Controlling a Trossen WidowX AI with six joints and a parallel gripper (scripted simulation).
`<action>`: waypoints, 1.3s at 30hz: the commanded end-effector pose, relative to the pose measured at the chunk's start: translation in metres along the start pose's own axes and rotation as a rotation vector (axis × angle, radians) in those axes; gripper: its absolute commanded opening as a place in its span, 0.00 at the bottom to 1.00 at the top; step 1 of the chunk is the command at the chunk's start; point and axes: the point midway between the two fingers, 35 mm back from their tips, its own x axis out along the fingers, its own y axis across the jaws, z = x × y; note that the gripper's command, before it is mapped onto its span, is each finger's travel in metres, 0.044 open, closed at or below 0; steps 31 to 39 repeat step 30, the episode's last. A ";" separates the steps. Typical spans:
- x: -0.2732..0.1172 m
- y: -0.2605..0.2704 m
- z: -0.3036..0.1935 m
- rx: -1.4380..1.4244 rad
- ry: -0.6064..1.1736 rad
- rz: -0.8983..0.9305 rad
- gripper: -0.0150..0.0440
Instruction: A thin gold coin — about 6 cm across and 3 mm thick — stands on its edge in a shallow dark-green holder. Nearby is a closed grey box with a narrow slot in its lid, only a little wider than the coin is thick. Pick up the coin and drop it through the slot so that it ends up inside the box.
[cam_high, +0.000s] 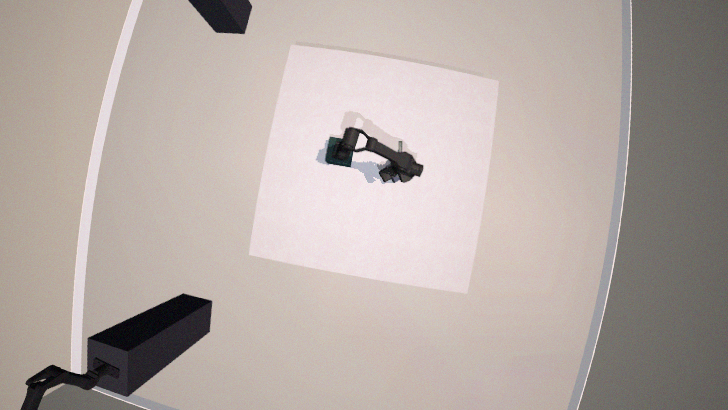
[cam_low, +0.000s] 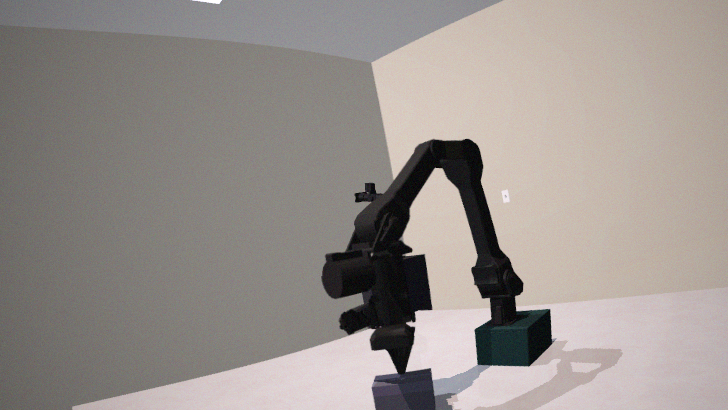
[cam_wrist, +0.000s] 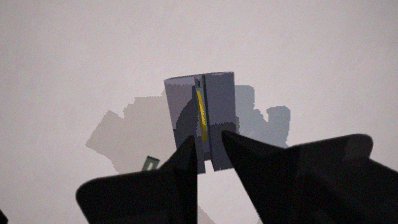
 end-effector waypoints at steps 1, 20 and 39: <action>0.000 0.000 0.000 0.000 -0.001 0.001 0.53; -0.053 -0.002 -0.002 0.000 0.005 -0.004 1.00; -0.063 -0.003 -0.004 0.000 0.006 -0.006 1.00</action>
